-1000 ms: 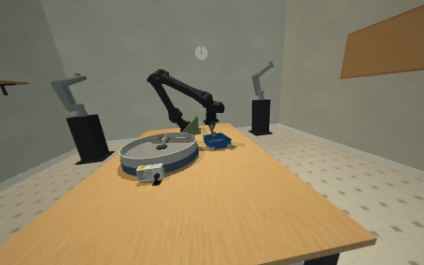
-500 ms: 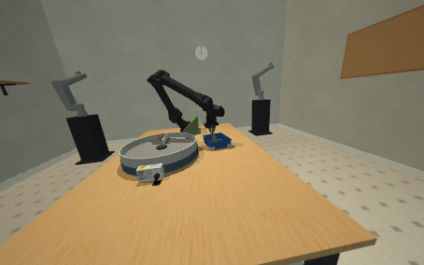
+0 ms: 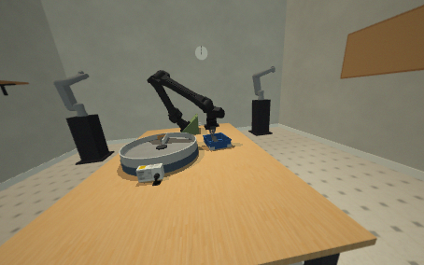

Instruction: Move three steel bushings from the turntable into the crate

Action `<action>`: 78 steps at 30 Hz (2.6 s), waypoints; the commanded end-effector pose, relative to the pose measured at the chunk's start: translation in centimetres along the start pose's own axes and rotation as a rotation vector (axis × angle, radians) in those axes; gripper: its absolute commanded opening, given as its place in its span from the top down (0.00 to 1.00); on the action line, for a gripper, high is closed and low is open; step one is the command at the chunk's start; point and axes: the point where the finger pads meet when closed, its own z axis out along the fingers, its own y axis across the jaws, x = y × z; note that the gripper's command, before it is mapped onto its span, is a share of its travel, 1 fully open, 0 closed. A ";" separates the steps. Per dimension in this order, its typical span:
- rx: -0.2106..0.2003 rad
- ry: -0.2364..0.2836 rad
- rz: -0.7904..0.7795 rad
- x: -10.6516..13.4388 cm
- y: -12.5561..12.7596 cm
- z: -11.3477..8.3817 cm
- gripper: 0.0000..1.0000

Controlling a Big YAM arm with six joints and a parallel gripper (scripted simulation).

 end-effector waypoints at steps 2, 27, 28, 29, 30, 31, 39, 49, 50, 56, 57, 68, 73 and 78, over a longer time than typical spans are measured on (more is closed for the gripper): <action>-0.019 -0.023 -0.003 -0.8 0.4 -0.5 1.00; -0.018 -0.022 -0.003 -0.7 0.4 -0.5 1.00; -0.018 -0.022 -0.003 -0.7 0.4 -0.5 1.00; -0.018 -0.022 -0.003 -0.7 0.4 -0.5 1.00; -0.018 -0.022 -0.003 -0.7 0.4 -0.5 1.00; -0.018 -0.022 -0.003 -0.7 0.4 -0.5 1.00; -0.018 -0.022 -0.003 -0.7 0.4 -0.5 1.00; -0.010 -0.008 -0.003 -0.4 0.1 0.3 1.00; -0.010 -0.007 -0.002 -0.5 0.1 0.4 1.00; -0.007 -0.007 -0.007 -0.4 0.2 0.7 1.00; -0.007 -0.007 -0.007 -0.4 0.2 0.7 1.00; -0.011 -0.011 -0.004 -0.6 0.2 0.7 1.00; -0.010 -0.009 -0.004 -0.5 0.2 0.8 1.00; -0.010 -0.009 -0.004 -0.5 0.2 0.8 1.00</action>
